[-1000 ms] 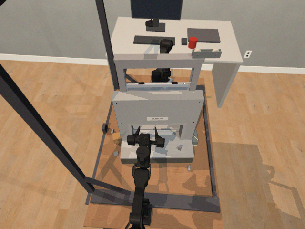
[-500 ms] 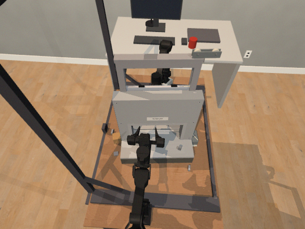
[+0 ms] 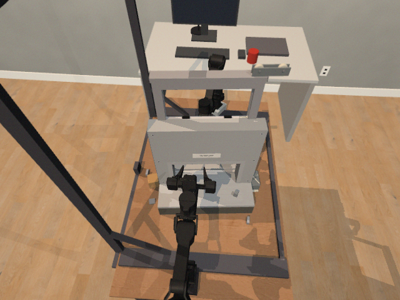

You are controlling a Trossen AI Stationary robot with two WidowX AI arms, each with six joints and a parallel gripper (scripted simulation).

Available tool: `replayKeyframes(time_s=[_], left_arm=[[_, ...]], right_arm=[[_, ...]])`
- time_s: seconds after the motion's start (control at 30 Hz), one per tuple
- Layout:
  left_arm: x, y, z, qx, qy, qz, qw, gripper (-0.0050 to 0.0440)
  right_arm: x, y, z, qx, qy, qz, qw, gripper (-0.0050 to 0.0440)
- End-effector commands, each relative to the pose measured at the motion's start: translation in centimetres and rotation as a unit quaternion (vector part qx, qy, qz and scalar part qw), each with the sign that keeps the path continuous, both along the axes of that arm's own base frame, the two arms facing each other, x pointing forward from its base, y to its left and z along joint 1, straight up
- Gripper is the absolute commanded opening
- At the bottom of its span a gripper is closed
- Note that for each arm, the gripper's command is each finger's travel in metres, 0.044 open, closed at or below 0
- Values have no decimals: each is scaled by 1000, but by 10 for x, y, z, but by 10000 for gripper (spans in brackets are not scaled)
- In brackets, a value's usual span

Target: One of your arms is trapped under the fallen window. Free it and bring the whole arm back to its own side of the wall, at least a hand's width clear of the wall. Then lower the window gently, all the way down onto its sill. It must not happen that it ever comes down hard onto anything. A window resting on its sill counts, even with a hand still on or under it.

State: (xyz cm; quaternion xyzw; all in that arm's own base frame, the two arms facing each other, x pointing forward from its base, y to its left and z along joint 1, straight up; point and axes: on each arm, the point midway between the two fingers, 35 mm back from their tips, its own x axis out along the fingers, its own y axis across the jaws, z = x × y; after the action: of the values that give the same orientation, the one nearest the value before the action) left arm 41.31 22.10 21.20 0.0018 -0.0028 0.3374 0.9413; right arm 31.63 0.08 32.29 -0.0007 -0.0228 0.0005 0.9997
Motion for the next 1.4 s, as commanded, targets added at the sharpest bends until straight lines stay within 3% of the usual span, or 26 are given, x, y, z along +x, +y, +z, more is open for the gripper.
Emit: replayKeyframes(time_s=[0.0,0.43,0.53,0.57,1.1,1.13,1.37], left_arm=[[-2,2,28,24,-46,6,999,400],[-1,2,19,31,-62,6,998,400],[-3,1,27,33,-67,6,997,400],[-2,1,0,24,-45,5,999,400],[-1,1,3,33,-67,5,997,400],[1,2,-14,28,-56,5,998,400],[0,1,-24,24,-59,5,998,400]], right_arm=[[-3,1,17,-1,-21,0,1000,400],[-3,1,17,-1,-21,0,1000,400],[-3,1,17,-1,-21,0,1000,400],[-3,1,17,-1,-21,0,1000,400],[-3,1,17,-1,-21,0,1000,400],[-3,1,17,-1,-21,0,1000,400],[-3,1,17,-1,-21,0,1000,400]])
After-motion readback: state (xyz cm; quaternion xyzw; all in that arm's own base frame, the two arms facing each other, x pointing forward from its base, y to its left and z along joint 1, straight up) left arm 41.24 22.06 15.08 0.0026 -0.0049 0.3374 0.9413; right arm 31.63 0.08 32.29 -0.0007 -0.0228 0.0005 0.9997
